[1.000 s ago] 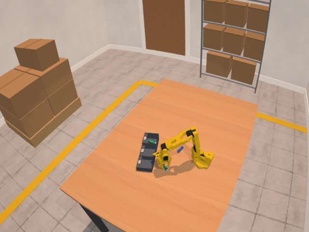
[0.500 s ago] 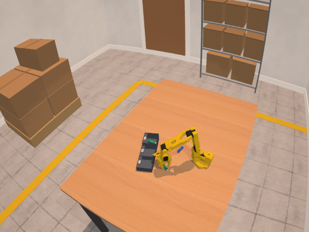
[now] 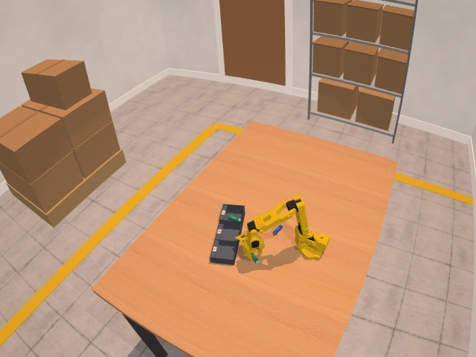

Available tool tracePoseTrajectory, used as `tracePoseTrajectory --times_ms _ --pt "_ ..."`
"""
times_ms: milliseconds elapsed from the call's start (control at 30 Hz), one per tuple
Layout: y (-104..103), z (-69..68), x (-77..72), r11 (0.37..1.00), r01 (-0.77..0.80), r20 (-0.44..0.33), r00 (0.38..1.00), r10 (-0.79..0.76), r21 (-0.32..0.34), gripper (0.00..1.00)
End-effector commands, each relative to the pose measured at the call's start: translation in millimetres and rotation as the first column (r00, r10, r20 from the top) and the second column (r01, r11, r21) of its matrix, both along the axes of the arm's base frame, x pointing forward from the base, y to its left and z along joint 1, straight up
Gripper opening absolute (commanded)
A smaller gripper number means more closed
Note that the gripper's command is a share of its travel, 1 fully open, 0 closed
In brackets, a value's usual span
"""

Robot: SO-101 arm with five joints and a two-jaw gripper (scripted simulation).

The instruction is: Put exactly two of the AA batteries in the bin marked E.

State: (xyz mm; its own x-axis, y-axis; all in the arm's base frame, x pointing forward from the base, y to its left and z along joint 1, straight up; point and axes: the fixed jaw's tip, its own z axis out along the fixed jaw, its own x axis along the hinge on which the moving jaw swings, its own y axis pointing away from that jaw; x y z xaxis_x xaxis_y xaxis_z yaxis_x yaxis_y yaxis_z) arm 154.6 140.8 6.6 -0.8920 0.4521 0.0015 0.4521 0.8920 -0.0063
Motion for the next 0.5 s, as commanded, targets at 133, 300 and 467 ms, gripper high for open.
tracePoseTrajectory --times_ms 133,300,467 --pt "3.2 1.9 0.4 1.000 -0.003 0.013 1.000 0.003 0.013 0.14" --pt "3.2 1.9 0.4 1.000 -0.003 0.013 1.000 0.003 0.013 0.09" --pt "3.2 1.9 0.4 1.000 -0.003 0.013 1.000 0.003 0.013 0.05"
